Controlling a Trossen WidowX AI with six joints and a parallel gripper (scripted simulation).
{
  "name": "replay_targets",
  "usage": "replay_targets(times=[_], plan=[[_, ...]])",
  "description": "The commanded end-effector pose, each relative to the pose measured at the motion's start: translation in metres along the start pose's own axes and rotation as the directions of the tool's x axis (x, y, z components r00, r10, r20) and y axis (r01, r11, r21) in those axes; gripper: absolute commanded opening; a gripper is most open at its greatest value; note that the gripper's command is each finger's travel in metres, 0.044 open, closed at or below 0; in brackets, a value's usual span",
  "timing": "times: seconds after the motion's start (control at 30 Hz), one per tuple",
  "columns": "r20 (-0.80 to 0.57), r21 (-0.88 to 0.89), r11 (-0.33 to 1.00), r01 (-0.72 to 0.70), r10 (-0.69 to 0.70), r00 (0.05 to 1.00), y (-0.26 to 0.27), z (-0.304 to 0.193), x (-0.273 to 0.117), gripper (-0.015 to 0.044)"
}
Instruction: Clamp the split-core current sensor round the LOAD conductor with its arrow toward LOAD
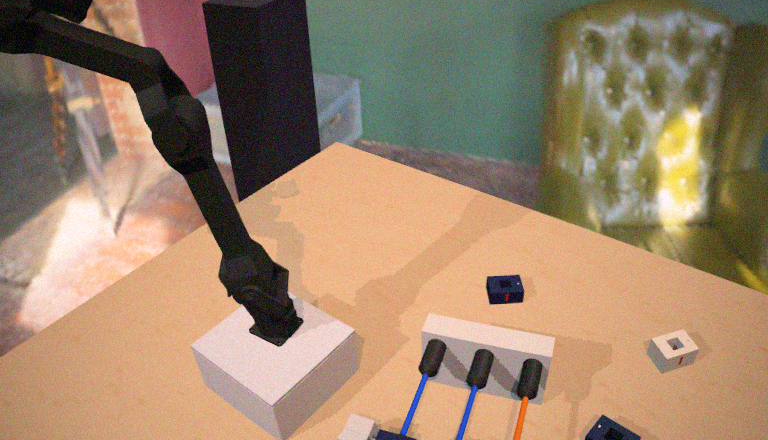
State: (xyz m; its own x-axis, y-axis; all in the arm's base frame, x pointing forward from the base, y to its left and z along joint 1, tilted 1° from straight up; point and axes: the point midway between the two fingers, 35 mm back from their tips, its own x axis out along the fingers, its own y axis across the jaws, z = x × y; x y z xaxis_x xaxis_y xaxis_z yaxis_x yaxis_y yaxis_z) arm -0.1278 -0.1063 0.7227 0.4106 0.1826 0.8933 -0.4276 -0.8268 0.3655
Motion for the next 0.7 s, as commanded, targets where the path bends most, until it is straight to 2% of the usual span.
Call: replay_targets(times=[0.0, 0.17, 0.4, 0.67], plan=[[-0.004, 0.009, 1.000, -0.003, 0.003, 1.000, 0.001, 0.001, 0.000, 0.0322], [-0.101, 0.258, 0.964, -0.069, 0.098, 0.990, 0.026, 0.025, 0.004, 0.0440], [-0.172, 0.642, 0.760, -0.104, 0.275, 0.946, 0.054, 0.079, 0.005, 0.0440], [-0.119, 0.937, 0.344, -0.054, 0.461, 0.879, 0.063, 0.159, 0.002, 0.0440]])
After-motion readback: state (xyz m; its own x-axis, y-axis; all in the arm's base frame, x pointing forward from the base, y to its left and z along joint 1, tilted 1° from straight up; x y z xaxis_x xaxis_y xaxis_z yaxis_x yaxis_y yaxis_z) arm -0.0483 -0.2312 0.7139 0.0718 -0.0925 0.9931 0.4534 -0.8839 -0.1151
